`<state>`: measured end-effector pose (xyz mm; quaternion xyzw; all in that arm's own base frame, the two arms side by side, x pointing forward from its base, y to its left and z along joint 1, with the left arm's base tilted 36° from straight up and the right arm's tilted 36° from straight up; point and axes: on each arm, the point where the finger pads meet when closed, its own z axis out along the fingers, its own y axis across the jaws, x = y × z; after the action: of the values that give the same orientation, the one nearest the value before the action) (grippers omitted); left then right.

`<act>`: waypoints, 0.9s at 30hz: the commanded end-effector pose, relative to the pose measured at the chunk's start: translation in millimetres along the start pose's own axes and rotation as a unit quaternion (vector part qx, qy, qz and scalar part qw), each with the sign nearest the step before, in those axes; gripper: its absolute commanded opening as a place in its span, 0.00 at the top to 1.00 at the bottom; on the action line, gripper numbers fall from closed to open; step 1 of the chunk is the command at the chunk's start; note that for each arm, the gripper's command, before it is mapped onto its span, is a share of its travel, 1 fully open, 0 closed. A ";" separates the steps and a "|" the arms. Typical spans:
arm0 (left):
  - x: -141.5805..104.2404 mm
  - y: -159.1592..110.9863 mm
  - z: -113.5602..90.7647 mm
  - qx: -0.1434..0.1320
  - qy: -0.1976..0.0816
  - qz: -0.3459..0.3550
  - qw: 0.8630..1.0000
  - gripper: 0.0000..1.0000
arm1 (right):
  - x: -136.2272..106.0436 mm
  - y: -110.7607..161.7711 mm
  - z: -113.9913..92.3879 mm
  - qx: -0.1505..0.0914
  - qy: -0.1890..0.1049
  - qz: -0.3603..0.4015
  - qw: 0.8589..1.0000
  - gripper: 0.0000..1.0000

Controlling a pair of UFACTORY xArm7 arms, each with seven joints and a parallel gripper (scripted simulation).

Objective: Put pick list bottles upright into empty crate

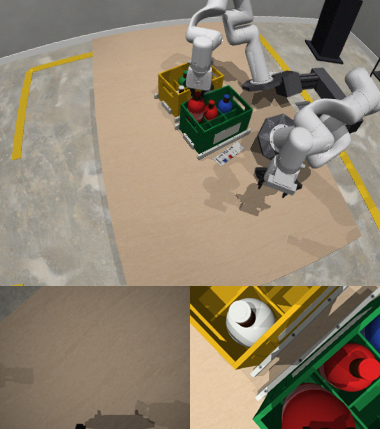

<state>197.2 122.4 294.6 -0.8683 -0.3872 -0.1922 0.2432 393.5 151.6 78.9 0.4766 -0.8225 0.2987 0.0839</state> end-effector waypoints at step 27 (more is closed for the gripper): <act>0.8 0.2 -1.1 -0.001 0.001 0.000 1.000 0.00 | -1.7 -0.2 24.2 0.001 -0.002 0.000 1.000 1.00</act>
<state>197.2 122.4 294.6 -0.8683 -0.3872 -0.1922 0.2432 397.0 138.6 60.2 0.4768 -0.8225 0.2986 0.0836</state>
